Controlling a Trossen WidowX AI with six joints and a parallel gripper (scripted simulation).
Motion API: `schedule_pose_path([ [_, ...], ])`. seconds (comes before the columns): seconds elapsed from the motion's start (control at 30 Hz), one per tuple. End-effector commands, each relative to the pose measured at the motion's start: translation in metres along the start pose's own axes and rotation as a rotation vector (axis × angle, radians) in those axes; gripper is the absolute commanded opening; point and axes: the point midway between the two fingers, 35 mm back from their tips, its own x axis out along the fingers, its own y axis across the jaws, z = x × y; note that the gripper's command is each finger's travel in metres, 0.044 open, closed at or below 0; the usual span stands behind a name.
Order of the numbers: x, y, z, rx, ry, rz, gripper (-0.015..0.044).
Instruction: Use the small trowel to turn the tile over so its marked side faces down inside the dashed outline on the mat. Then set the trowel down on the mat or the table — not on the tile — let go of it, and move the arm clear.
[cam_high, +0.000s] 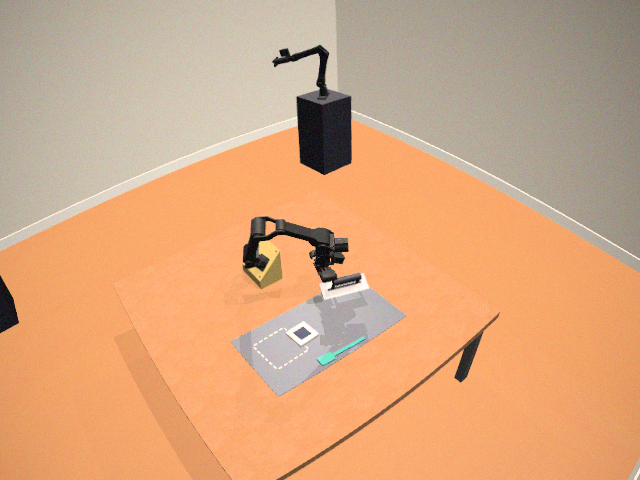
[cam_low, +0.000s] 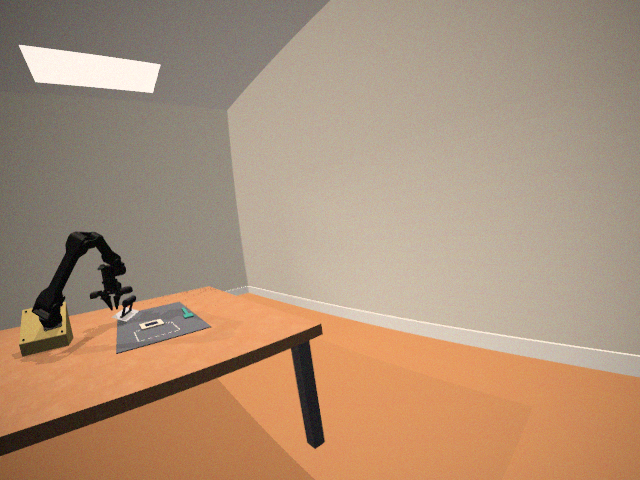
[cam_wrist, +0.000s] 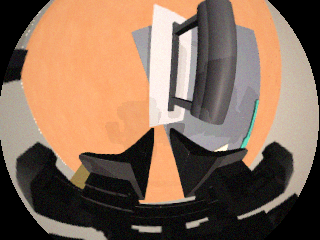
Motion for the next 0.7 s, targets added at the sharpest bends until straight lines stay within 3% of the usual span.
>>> schedule_pose_path([
  [0.0, -0.0176, -0.0005, 0.0008, 0.007, -0.011, -0.002, 0.0100],
  [0.57, -0.0157, -0.0005, 0.0004, 0.003, -0.009, -0.005, 0.0100],
  [0.67, -0.0158, -0.0005, 0.0004, 0.004, -0.009, -0.005, 0.0021],
])
